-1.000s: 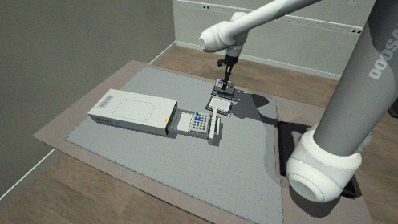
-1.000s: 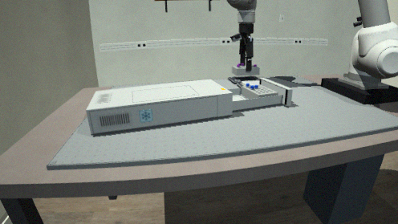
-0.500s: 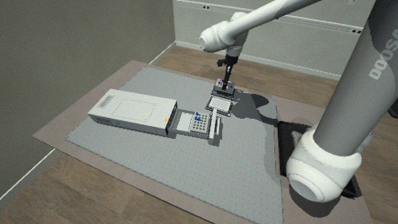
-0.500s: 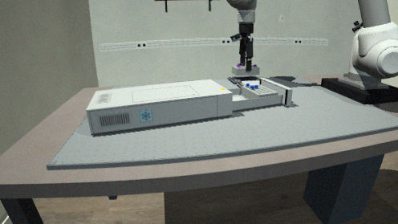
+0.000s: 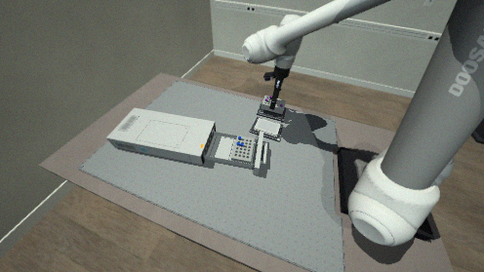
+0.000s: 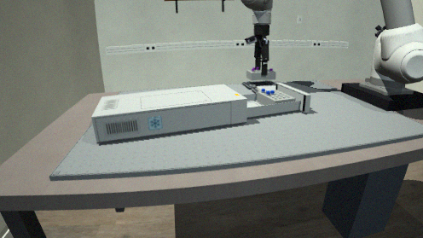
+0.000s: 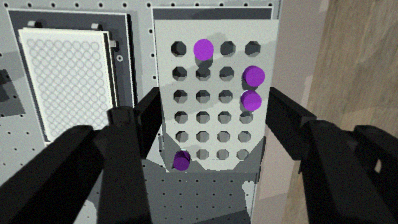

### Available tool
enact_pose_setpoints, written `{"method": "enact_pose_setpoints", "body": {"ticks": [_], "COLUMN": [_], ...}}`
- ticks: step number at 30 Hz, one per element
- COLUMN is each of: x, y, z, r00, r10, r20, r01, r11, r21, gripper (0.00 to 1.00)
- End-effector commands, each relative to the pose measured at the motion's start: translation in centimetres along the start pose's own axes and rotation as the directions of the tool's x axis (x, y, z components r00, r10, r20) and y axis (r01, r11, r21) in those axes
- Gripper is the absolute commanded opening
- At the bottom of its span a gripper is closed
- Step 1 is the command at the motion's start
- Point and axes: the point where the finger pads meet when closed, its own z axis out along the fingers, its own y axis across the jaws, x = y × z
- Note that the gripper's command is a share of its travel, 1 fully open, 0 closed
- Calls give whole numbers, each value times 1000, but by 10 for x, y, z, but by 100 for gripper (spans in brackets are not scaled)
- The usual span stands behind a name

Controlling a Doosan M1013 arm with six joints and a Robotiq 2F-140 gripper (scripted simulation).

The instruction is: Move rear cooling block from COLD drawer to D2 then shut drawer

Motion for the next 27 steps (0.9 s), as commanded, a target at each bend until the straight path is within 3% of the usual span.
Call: {"method": "enact_pose_setpoints", "body": {"ticks": [1, 27], "x": [1, -1], "y": [4, 3], "z": [-1, 4], "r00": [1000, 1000], "r10": [-2, -2], "r20": [-3, -2], "r01": [2, 2], "r11": [1000, 1000], "r21": [-5, -4], "gripper": [10, 10]}}
